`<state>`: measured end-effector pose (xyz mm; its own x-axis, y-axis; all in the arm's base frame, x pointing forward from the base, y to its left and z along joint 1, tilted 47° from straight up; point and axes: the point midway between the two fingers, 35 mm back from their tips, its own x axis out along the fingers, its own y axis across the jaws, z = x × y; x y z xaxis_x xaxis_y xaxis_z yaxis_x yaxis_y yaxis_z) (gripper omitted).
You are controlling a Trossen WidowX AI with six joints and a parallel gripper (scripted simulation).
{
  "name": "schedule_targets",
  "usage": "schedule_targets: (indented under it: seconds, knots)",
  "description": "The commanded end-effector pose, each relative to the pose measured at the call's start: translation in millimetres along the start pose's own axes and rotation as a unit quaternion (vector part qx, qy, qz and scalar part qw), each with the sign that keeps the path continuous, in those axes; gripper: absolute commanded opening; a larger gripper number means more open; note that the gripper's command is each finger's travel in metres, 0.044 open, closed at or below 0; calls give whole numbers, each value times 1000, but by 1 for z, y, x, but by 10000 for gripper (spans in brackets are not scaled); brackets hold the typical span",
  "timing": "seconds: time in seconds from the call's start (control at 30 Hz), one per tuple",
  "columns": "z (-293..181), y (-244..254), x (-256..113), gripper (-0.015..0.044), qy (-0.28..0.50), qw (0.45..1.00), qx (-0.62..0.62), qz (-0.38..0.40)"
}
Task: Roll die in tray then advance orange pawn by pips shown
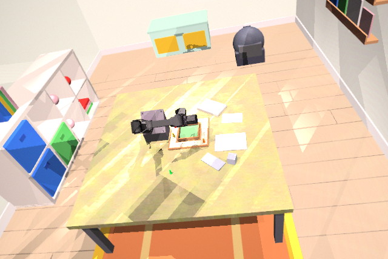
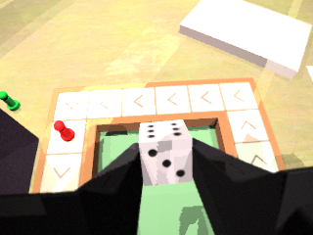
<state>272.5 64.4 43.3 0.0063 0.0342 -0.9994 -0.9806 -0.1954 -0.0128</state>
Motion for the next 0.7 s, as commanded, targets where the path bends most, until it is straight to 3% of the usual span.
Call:
schedule_targets:
  seconds: [0.0, 0.53, 0.67]
  knots:
    - [0, 0, 0, 26, 0, 1000, 0, -1]
    - [30, 0, -24, 440, 6, 1000, 3, 7]
    - [16, 6, 7, 440, 181, 982, 23, 46]
